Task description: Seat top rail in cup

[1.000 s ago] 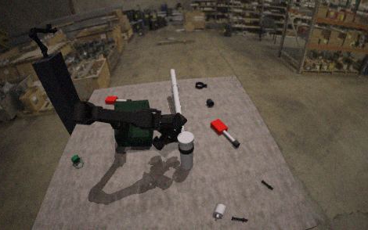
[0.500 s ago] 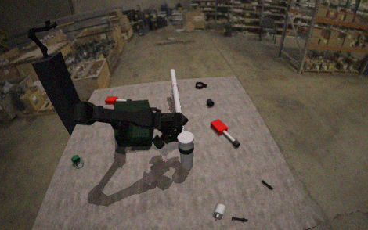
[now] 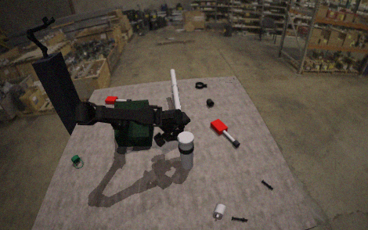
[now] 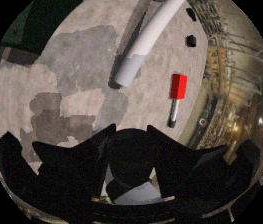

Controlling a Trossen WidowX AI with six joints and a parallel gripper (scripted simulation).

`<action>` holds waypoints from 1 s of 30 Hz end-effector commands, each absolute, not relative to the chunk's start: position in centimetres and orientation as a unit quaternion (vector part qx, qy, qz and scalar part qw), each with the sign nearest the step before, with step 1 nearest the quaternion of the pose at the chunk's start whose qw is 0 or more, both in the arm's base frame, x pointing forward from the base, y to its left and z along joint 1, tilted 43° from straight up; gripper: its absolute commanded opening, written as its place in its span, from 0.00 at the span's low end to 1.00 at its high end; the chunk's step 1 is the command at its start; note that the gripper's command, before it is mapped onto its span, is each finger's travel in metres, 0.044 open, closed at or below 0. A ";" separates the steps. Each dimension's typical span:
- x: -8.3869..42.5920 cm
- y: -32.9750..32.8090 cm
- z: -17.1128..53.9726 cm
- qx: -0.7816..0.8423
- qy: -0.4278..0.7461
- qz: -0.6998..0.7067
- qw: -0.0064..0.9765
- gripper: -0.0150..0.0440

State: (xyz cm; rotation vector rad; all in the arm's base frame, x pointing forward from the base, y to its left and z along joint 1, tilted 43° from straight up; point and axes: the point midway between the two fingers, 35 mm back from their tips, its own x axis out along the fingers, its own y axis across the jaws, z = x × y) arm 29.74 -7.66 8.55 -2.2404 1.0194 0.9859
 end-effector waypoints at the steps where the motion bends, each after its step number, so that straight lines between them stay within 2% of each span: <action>1: 30.1 -7.5 8.4 -0.818 0.381 0.347 0.254 0.25; 30: 32.1 -7.1 8.0 -0.808 0.426 0.262 0.311 0.25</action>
